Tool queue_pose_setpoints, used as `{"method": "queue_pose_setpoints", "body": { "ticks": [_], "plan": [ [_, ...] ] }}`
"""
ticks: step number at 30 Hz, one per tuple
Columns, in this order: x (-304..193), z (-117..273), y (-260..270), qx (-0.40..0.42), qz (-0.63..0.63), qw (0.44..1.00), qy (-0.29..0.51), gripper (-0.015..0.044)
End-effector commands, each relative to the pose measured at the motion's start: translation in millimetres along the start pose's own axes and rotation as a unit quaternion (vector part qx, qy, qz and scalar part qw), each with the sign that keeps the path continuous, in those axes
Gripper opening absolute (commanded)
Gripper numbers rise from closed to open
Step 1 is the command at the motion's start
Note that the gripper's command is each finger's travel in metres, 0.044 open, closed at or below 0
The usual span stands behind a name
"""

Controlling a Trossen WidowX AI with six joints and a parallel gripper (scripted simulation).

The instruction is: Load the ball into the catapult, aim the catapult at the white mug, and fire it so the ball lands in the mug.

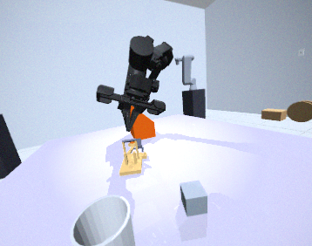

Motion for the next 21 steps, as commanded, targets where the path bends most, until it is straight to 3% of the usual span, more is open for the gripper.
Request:
{"method": "queue_pose_setpoints", "body": {
  "ticks": [1, 21],
  "plan": [
    [-12.8, -1.3, 17.5, -0.002, 0.051, 0.998, 0.032, 0.0000],
    [-77.4, 10.5, 93.6, 0.017, 0.317, 0.932, 0.175, 0.0000]
  ]
}}
Point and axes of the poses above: the point midway between the two fingers, 35 mm back from their tips, its own z axis back along the fingers, its own y axis across the jaws, x = y × z, the point moved 3 cm from there along z, back along the fingers, and after that the axes turned 12 degrees about z, right-handed, at the moved point
